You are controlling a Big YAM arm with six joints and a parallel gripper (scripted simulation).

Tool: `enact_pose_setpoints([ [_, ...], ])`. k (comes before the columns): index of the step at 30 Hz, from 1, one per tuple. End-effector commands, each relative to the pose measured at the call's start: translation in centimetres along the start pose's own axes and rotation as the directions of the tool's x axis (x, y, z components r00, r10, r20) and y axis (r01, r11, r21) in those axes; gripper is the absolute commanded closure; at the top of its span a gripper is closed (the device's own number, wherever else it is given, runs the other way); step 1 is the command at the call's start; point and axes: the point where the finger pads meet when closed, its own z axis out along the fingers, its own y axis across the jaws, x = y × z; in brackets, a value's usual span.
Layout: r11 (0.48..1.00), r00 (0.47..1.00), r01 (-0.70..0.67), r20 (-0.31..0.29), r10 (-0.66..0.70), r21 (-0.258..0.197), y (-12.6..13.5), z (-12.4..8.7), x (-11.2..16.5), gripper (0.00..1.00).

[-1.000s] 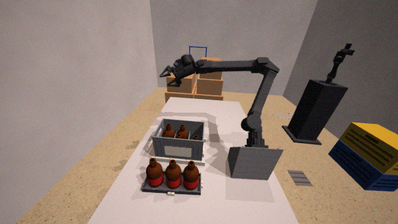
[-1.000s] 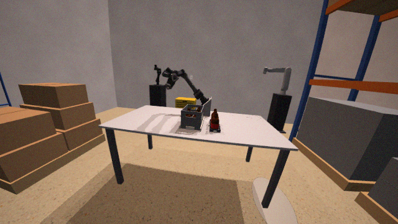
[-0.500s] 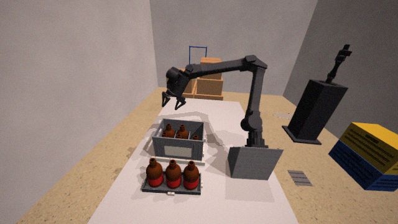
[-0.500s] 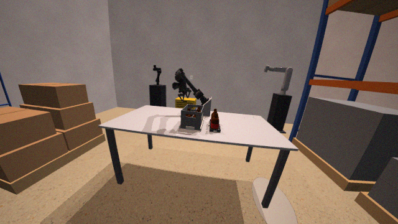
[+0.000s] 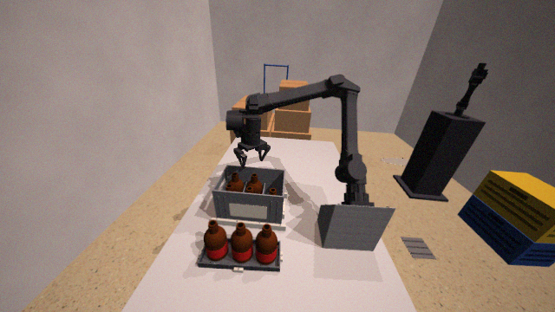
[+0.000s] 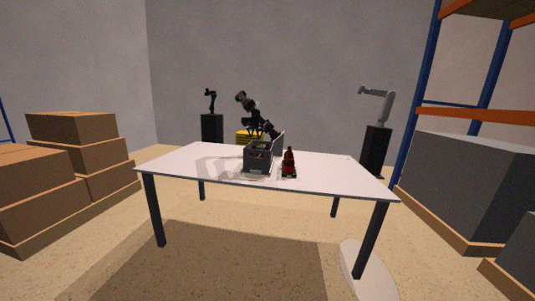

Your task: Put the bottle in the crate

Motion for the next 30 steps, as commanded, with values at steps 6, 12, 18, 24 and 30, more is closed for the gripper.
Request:
enact_pose_setpoints([
  [6, 0.997, 0.997, -0.077, 0.020, 0.077, 0.012, 0.2, -2.1, -1.0, 0.00],
  [12, 0.998, 0.999, -0.052, 0.005, 0.052, 0.035, -0.1, -1.1, 0.3, 0.00],
  [18, 0.998, 0.998, -0.056, 0.007, 0.056, 0.031, -0.1, -1.2, 0.3, 1.00],
  [24, 0.998, 0.998, -0.056, 0.007, 0.056, 0.031, -0.1, -1.2, 0.3, 1.00],
  [30, 0.998, 0.998, -0.056, 0.007, 0.056, 0.031, -0.1, -1.2, 0.3, 1.00],
])
